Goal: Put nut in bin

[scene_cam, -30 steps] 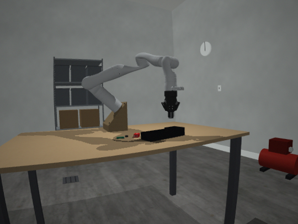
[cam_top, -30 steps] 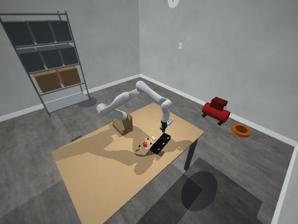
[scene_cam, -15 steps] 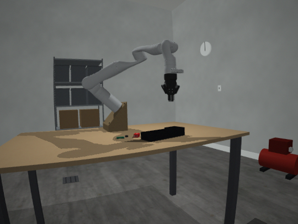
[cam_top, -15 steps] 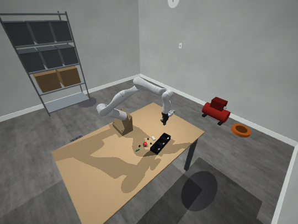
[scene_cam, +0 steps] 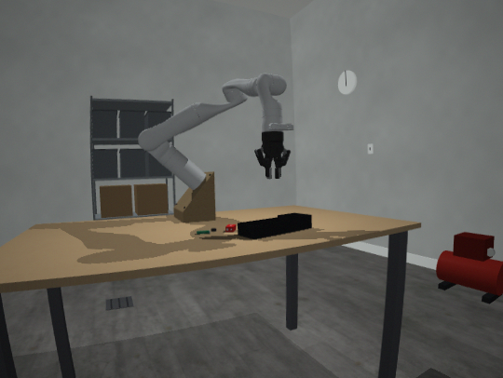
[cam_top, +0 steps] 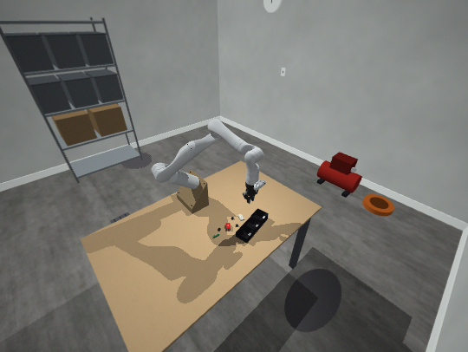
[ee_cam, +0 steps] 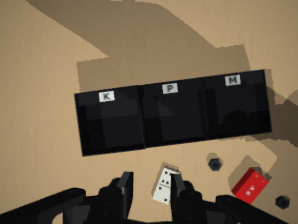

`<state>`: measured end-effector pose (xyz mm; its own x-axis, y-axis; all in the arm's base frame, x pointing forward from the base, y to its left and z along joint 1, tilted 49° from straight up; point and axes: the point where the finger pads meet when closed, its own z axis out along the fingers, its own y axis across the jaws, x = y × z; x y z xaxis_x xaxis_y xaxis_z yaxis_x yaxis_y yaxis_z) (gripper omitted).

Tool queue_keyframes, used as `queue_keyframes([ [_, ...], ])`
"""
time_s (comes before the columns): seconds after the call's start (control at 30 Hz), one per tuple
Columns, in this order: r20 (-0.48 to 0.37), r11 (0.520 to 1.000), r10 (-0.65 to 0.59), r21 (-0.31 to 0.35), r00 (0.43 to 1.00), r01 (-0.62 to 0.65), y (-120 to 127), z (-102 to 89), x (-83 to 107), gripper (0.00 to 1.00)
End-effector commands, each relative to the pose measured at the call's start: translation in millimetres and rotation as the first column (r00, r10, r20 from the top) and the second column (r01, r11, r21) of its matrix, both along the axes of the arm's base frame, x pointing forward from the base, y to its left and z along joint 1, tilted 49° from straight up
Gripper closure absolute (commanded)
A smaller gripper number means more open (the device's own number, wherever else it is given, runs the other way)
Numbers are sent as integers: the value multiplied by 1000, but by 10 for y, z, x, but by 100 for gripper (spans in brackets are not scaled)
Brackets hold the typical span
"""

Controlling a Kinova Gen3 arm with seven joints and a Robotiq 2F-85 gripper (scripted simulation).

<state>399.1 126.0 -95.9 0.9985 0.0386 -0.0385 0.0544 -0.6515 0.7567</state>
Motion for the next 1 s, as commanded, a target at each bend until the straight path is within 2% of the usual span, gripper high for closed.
queue_keyframes([
  [0.0,2,1000,8,15,1000,-8,-52,31,-62,69],
  [0.5,4,1000,2,12,1000,-2,-1199,480,-394,69],
  [0.57,4,1000,2,12,1000,-2,-1199,480,-394,69],
  [0.97,7,1000,3,8,1000,-3,-2077,852,-658,69],
])
